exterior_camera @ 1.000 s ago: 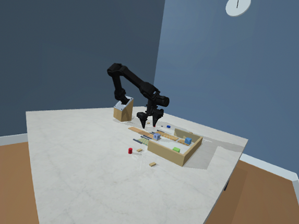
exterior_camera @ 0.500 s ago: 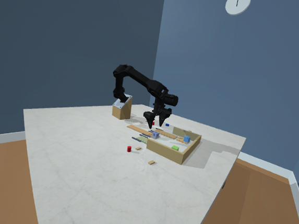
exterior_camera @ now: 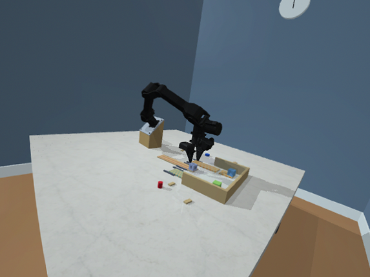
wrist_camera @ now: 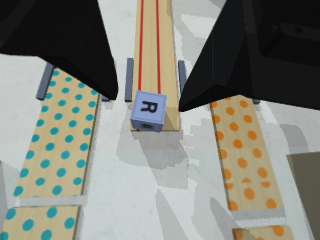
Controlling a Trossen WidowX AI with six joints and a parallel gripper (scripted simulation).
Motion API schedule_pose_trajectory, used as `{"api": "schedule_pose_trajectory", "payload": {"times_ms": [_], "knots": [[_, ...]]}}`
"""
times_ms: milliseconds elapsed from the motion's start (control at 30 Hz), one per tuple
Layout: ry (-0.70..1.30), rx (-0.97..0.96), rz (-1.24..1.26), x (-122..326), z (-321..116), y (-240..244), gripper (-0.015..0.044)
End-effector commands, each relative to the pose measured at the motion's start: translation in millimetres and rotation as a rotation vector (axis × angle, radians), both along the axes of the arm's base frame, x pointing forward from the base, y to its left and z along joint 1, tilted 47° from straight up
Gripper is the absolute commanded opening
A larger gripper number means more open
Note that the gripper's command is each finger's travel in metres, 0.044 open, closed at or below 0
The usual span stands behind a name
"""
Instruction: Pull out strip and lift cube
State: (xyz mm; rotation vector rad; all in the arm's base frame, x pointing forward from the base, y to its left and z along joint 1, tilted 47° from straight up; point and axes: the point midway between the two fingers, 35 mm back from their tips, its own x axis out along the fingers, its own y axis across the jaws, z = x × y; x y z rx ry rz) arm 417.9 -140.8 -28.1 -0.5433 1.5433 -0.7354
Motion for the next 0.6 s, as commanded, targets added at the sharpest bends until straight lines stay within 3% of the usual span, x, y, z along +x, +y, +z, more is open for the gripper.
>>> {"api": "schedule_pose_trajectory", "payload": {"times_ms": [0,567], "knots": [[0.006,0.003,0.0,-2,-6,-5,0.025],[0.006,0.001,0.0,-6,-25,-25,0.025]]}}
